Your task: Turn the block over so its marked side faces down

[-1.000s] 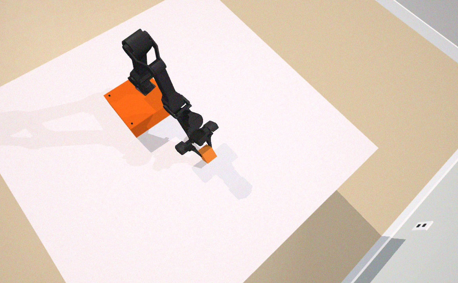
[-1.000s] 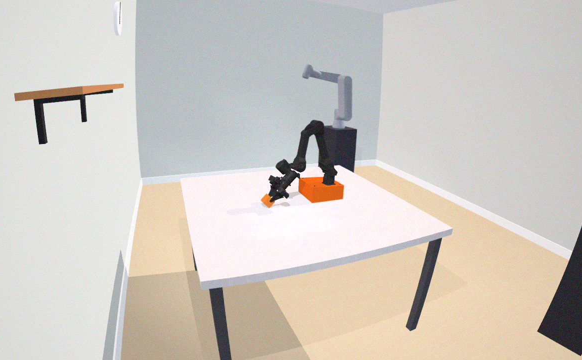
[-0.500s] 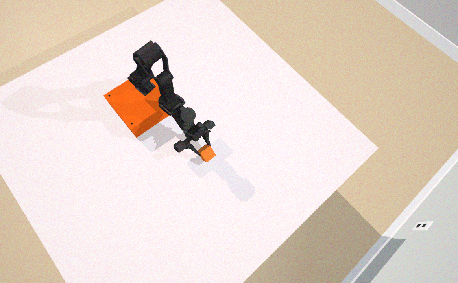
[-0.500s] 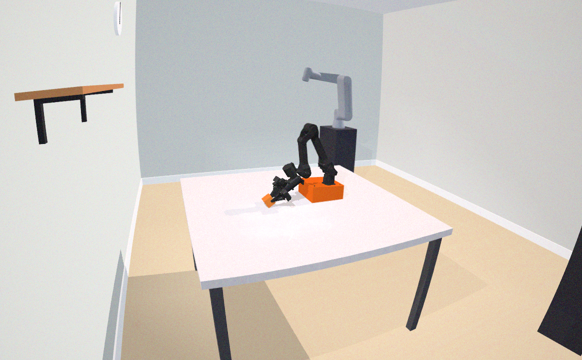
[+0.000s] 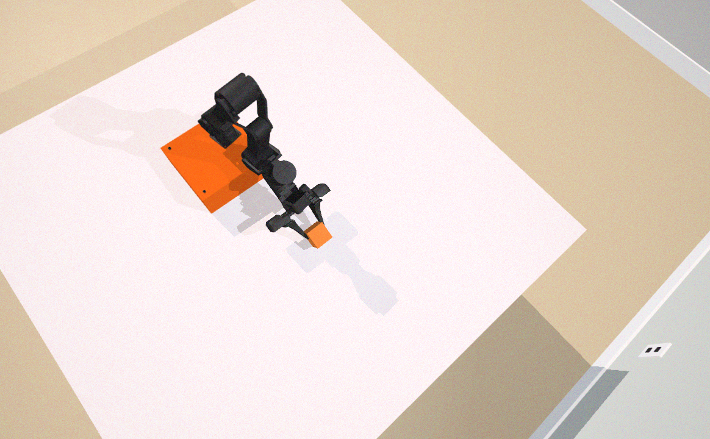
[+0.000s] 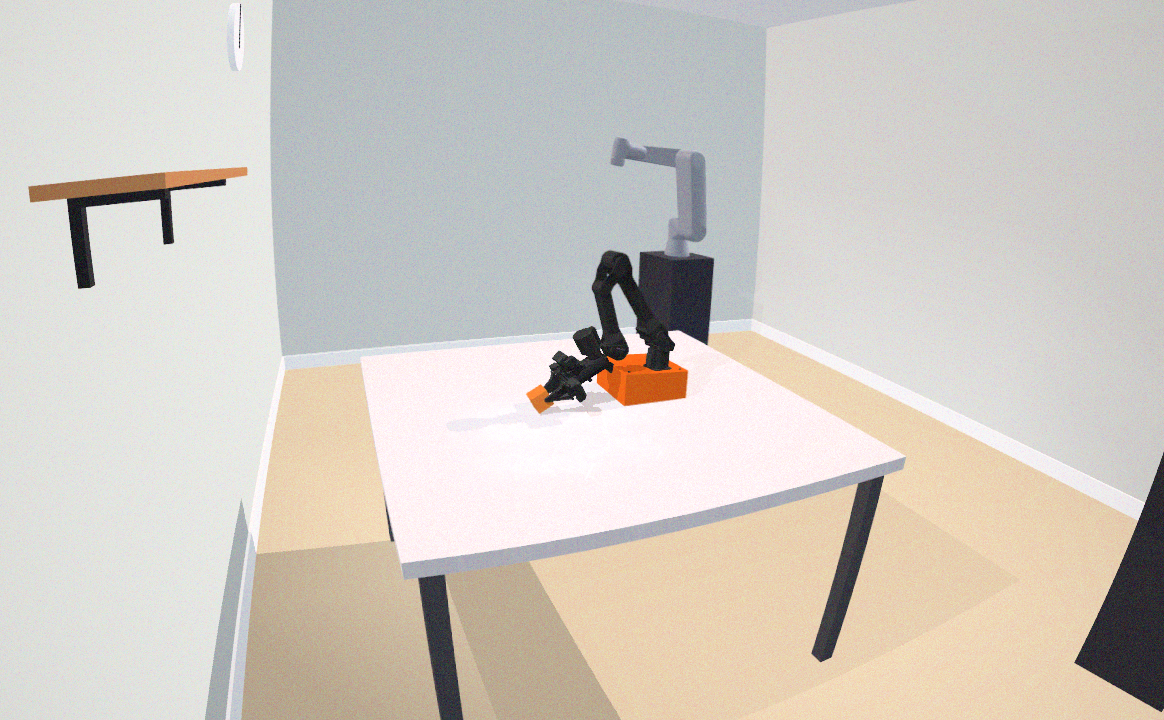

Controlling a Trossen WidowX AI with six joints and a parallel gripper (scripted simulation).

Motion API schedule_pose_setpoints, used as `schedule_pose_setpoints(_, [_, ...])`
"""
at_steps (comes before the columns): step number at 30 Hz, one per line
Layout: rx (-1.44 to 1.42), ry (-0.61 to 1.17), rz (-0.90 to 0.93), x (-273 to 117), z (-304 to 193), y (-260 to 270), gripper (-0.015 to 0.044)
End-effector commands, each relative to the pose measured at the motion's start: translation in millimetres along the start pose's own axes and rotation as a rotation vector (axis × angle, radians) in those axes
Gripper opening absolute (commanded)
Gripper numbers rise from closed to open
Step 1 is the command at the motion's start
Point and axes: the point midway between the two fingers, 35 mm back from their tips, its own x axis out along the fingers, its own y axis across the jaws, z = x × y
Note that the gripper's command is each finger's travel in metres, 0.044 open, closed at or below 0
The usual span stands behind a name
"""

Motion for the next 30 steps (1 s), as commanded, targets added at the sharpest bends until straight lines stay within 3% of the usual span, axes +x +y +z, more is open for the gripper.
schedule_pose_setpoints(1, [-0.006, -0.005, -0.005, -0.4, -0.5, -0.7, 0.0000])
schedule_pose_setpoints(7, [-0.006, -0.005, -0.005, -0.4, -0.5, -0.7, 0.0000])
schedule_pose_setpoints(24, [-0.006, -0.005, -0.005, -0.4, -0.5, -0.7, 0.0440])
schedule_pose_setpoints(30, [-0.006, -0.005, -0.005, -0.4, -0.5, -0.7, 0.0440])
